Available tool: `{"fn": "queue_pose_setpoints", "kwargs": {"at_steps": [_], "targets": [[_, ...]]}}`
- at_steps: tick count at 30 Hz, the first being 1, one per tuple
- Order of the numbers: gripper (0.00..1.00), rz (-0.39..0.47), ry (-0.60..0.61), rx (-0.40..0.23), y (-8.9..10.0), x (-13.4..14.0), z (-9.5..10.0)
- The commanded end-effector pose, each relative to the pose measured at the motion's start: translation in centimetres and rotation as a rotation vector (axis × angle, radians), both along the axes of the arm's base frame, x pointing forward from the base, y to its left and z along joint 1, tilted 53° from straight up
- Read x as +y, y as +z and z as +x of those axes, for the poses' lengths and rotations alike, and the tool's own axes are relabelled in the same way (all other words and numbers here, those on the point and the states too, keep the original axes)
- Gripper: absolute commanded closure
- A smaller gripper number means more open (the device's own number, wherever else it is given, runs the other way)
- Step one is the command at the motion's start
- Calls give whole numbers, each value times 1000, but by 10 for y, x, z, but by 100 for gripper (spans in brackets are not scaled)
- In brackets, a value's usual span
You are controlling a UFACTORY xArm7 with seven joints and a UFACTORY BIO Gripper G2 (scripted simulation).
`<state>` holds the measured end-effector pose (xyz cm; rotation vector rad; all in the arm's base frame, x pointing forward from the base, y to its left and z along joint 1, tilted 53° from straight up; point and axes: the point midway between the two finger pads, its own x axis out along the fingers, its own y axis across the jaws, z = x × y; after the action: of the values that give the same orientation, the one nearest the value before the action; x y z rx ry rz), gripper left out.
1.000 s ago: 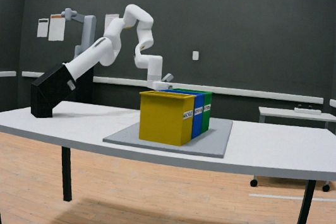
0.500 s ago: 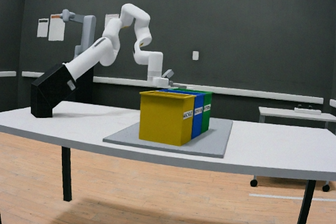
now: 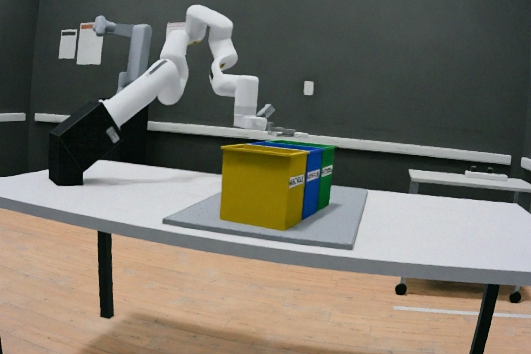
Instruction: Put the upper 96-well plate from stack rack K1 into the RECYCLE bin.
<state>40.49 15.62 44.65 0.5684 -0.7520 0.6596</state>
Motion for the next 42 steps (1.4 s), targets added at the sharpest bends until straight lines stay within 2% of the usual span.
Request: {"fn": "queue_pose_setpoints", "kwargs": {"at_steps": [1, 20, 34, 38, 40, 42], "targets": [[100, 0, -1, -1, 6, -6, -4], [100, 0, -1, -1, 23, -25, -16], [100, 0, -1, -1, 23, -26, -16], [100, 57, -81, 89, 15, -35, -11], [100, 57, -81, 89, 15, -35, -11], [100, 86, -122, 134, 11, -40, -8]]}}
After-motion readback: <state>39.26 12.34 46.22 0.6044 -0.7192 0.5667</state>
